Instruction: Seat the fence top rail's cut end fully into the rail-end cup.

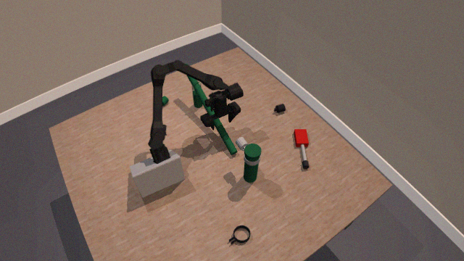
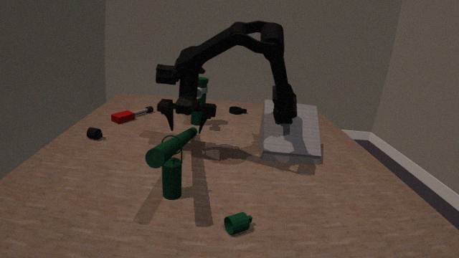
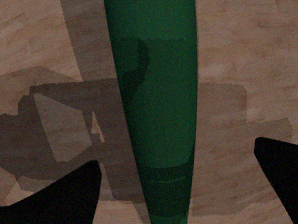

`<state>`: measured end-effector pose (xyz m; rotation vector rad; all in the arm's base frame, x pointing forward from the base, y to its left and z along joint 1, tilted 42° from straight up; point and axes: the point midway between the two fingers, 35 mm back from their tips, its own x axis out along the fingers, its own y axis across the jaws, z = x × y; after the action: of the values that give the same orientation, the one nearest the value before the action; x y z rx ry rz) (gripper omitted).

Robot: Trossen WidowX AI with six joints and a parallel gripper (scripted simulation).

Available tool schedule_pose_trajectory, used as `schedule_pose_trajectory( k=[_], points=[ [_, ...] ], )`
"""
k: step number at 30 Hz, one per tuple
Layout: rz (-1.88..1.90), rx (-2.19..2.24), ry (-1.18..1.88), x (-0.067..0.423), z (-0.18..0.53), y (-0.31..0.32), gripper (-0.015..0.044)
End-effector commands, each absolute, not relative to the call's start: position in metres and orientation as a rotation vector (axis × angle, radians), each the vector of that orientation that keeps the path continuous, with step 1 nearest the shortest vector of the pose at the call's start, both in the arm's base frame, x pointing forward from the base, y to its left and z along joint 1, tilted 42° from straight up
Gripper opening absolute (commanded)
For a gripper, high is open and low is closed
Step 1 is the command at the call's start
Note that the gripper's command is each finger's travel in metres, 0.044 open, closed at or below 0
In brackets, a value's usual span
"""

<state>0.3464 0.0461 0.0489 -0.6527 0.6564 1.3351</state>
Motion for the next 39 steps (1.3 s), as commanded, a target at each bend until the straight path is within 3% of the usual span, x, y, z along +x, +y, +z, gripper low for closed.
schedule_pose_trajectory(
  k=[1,23,33,39],
  points=[
    [1.341,-0.638,0.666,0.346,0.040,0.052,0.0440],
    [1.342,-0.636,0.663,0.347,0.018,0.072,0.0440],
    [1.342,-0.636,0.663,0.347,0.018,0.072,0.0177],
    [1.342,-0.636,0.663,0.347,0.018,0.072,0.0137]
  ],
)
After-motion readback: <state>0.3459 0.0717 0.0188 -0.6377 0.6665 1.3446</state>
